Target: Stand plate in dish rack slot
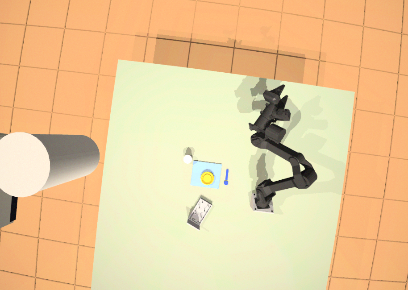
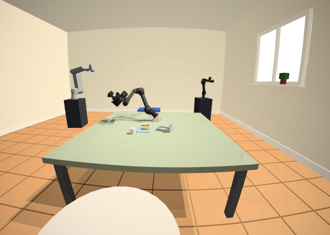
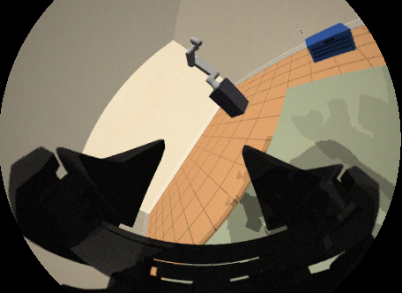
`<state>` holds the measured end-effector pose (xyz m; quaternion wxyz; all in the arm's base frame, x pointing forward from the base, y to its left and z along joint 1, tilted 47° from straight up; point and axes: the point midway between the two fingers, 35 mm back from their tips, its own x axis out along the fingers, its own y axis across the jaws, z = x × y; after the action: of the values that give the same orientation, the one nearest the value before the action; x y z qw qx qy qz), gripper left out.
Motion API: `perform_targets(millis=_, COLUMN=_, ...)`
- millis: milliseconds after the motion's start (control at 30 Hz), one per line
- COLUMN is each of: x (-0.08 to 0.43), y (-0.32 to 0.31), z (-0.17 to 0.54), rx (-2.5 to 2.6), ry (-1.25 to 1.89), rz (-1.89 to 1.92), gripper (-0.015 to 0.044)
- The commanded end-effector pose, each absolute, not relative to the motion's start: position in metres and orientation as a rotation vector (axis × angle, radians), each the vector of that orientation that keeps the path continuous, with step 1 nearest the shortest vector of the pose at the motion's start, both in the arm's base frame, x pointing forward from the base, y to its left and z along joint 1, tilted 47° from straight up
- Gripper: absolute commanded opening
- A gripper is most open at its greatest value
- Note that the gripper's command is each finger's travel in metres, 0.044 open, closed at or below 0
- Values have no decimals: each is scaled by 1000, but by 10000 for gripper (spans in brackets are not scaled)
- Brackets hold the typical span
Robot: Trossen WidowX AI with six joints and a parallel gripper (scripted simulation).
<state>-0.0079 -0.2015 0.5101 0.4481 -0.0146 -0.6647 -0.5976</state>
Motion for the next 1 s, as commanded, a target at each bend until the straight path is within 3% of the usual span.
perform_targets(millis=0, x=-7, y=-202, z=510, rx=-35, ry=-1641, rz=-1480, gripper=400)
perform_targets(millis=600, x=112, y=-281, z=472, rx=112, ry=-1036, rz=-1516, gripper=400)
perform_targets(millis=967, x=190, y=-298, z=421, rx=136, ry=-630, rz=-1456, gripper=400)
